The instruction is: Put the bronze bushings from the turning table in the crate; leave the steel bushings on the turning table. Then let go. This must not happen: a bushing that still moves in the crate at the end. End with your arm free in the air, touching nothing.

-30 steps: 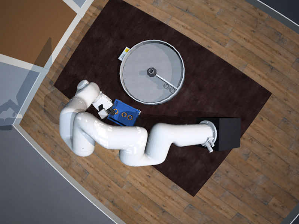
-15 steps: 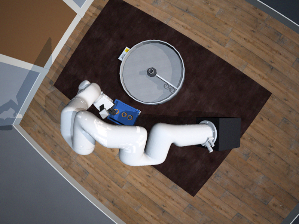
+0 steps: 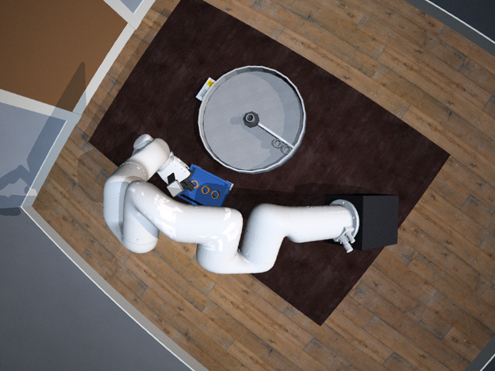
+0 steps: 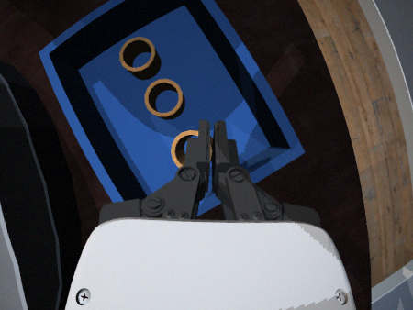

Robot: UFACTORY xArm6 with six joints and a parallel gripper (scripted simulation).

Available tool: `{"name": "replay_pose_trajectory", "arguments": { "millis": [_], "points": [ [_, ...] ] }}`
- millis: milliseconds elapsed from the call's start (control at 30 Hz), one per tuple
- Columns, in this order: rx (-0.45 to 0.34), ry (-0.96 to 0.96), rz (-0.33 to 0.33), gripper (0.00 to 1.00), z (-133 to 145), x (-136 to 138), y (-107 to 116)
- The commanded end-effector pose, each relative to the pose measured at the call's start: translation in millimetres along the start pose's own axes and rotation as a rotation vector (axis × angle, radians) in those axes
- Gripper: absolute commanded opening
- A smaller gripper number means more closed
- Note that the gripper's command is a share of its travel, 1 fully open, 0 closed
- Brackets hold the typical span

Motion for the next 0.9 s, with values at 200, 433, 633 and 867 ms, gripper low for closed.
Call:
{"name": "replay_pose_trajectory", "arguments": {
  "millis": [200,433,633,867],
  "points": [
    [-0.002,0.002,0.001,0.00,3.9,0.9,-3.3],
    [-0.002,0.002,0.001,0.00,4.0,0.9,-3.3],
    [-0.002,0.002,0.001,0.00,4.0,0.9,-3.3],
    [-0.002,0.002,0.001,0.00,4.3,0.9,-3.7]
  ]
}}
Point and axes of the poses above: the point where the finger pads meet when closed, its own y axis back along the fingers, its own x axis across the jaws, z = x × y, the point moved 7 cm from there along y, back along the fingers
